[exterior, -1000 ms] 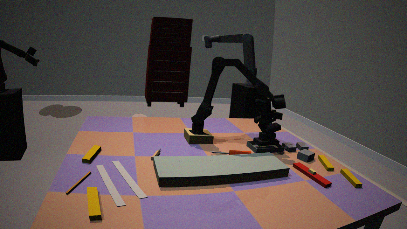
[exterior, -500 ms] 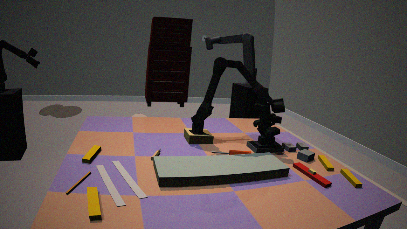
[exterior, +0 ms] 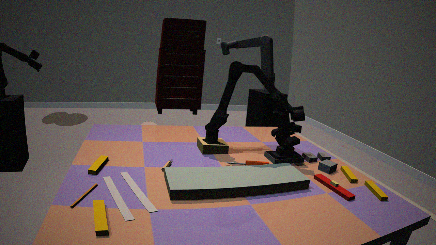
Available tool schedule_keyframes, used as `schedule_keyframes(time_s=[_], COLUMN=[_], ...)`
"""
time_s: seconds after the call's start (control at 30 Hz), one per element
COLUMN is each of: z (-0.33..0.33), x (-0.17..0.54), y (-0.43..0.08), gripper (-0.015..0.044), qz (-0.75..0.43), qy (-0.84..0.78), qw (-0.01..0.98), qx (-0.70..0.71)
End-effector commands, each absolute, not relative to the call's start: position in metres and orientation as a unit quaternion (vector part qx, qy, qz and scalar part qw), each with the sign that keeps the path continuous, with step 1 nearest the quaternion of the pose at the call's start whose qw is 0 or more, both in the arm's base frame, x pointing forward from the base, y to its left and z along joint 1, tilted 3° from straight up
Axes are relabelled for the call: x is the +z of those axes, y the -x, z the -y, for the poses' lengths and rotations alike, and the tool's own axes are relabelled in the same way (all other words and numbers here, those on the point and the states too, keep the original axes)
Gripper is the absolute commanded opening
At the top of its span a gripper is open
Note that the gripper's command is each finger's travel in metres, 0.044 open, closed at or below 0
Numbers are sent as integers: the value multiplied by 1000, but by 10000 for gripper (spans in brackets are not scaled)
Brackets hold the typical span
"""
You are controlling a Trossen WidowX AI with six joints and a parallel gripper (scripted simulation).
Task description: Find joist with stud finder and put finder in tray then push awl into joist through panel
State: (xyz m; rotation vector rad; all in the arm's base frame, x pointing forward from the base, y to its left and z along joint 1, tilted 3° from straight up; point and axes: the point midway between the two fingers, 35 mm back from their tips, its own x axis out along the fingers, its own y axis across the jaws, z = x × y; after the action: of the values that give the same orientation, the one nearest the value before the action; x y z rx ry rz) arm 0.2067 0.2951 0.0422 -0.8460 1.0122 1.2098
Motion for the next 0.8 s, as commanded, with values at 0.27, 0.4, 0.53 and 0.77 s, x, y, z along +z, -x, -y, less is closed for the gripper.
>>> schedule_keyframes(time_s=[0.27,0.4,0.53,0.77], z=[-290,-291,-249,-144], x=[129,118,108,90], y=[-207,-211,-253,-315], gripper=[440,440,440,440], qz=[-441,-444,-489,-572], qy=[369,366,333,248], qw=[626,629,657,703], qx=[527,523,467,343])
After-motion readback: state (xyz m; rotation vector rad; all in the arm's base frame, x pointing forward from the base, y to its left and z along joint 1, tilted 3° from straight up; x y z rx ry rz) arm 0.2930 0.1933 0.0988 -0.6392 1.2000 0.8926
